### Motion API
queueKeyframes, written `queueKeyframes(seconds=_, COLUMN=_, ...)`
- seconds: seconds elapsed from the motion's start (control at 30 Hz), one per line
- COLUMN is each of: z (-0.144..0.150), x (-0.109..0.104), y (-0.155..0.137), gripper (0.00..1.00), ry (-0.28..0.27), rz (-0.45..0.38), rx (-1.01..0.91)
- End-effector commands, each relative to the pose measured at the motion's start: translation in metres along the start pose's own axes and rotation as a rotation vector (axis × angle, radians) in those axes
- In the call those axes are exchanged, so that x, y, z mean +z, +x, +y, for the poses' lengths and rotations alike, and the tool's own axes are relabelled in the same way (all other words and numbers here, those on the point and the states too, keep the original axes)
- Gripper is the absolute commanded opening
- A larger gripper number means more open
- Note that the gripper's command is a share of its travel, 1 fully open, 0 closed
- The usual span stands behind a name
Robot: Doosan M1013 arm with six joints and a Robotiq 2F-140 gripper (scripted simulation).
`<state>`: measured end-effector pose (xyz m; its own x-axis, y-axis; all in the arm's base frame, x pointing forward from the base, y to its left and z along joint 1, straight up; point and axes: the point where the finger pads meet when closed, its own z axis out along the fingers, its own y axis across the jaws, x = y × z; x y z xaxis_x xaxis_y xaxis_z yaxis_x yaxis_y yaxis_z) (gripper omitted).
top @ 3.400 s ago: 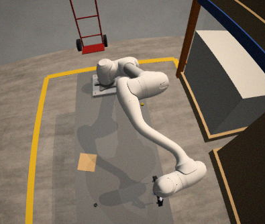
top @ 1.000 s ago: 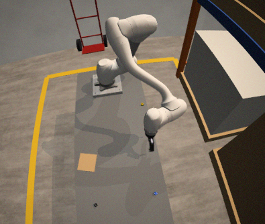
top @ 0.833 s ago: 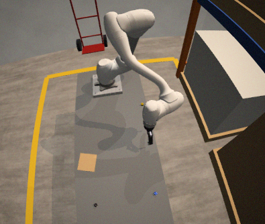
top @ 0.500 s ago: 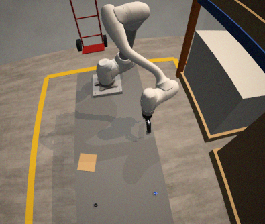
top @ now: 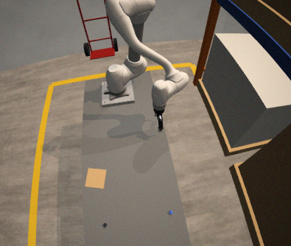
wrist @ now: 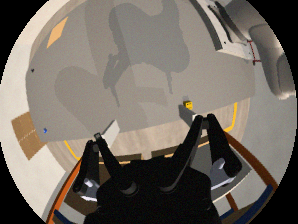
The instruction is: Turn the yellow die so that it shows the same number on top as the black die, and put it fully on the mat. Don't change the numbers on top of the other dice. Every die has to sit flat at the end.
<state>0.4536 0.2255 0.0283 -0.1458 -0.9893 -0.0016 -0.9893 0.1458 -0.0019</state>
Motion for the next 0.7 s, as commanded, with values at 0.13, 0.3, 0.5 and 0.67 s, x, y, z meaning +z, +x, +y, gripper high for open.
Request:
queueKeyframes(seconds=0.13, z=0.049, x=0.000, y=-0.003, gripper=1.00, ry=0.001, rz=0.000, rx=0.000)
queueKeyframes(seconds=0.3, z=0.072, x=0.000, y=-0.004, gripper=1.00, ry=0.001, rz=0.000, rx=0.000)
queueKeyframes(seconds=0.5, z=0.086, x=0.000, y=-0.005, gripper=1.00, ry=0.001, rz=0.000, rx=0.000)
queueKeyframes(seconds=0.67, z=0.098, x=0.000, y=-0.006, gripper=1.00, ry=0.001, rz=0.000, rx=0.000)
